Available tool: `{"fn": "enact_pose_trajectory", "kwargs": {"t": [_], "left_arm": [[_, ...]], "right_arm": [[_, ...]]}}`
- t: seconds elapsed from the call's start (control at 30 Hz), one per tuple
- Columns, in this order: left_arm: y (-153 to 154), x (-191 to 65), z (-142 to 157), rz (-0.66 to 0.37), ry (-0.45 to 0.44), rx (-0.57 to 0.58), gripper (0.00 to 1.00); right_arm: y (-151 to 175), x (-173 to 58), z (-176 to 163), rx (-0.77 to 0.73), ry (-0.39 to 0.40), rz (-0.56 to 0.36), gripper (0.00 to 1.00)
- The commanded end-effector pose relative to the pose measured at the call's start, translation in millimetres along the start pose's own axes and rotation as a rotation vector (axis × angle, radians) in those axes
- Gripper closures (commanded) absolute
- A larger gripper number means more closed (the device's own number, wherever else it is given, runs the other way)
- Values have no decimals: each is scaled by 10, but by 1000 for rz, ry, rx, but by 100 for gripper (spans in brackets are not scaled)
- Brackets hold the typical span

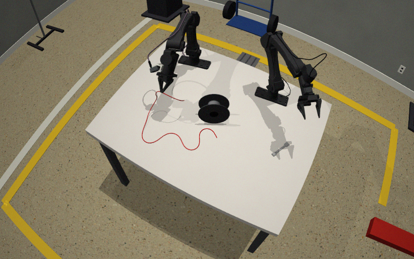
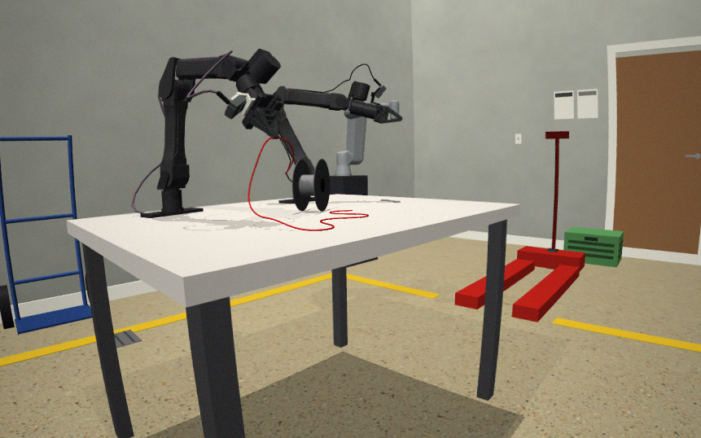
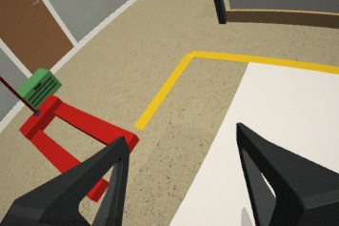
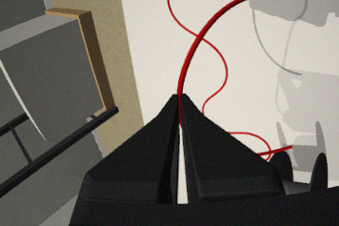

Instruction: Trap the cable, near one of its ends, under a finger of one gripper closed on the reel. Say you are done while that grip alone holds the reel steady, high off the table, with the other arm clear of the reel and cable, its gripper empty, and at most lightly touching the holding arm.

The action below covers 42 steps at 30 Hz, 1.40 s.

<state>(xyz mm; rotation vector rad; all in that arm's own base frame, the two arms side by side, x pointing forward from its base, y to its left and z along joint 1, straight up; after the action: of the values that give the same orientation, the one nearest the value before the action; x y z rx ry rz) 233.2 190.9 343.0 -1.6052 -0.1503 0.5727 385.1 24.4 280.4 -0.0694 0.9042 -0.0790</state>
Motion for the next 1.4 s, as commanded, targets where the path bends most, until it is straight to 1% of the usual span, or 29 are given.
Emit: {"fn": "enact_pose_trajectory", "kwargs": {"t": [0.0,0.03,0.1,0.13,0.23,0.27,0.33,0.6,0.67,0.7,0.8,0.83,0.9,1.13,1.17,1.23,1.37], "left_arm": [[200,147,-352,101,178,55,25],[226,161,-454,113,222,71,25],[226,161,-454,113,222,71,25],[199,162,-554,111,262,91,25],[394,184,-862,170,399,131,25],[362,171,-962,164,442,151,25],[433,150,-1159,186,529,183,25],[689,-54,-1861,252,858,303,25],[689,-54,-1861,252,858,303,25],[671,-92,-1939,246,894,319,25],[855,-202,-2137,291,1005,353,25],[830,-242,-2205,281,1038,368,25],[895,-323,-2318,295,1104,391,25],[1065,-590,-2622,327,1294,457,25],[1084,-624,-2654,330,1317,465,25],[1084,-624,-2654,330,1317,465,25],[1174,-742,-2755,350,1393,489,25]], "right_arm": [[-73,-218,107,7,-61,-22,100],[-73,-218,107,7,-61,-22,100],[-73,-218,107,7,-61,-22,100],[-73,-218,107,7,-61,-22,100],[-73,-218,107,7,-61,-22,100],[-73,-218,107,7,-61,-22,100],[-73,-218,107,7,-61,-22,100],[-73,-218,107,7,-61,-22,100],[-73,-218,107,7,-61,-22,100],[-73,-218,107,7,-61,-22,100],[-73,-218,107,7,-61,-22,100],[-73,-218,107,7,-61,-22,100],[-73,-218,107,7,-61,-22,100],[-73,-218,107,7,-61,-22,100],[-73,-218,107,7,-61,-22,100],[-73,-218,107,7,-61,-22,100],[-73,-218,107,7,-61,-22,100]]}}
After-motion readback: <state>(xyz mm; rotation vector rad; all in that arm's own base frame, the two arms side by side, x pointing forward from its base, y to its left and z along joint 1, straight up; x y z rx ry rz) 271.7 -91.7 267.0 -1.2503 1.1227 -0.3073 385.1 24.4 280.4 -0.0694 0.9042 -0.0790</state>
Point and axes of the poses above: on each arm, the point where the finger pads meet when closed, its own x axis out along the fingers, its own z axis across the jaws, y = z × x, the point moved 9 cm from there along -x, back along the fingers, and after that the axes turned 9 degrees about -x, right-handed, at the moved point
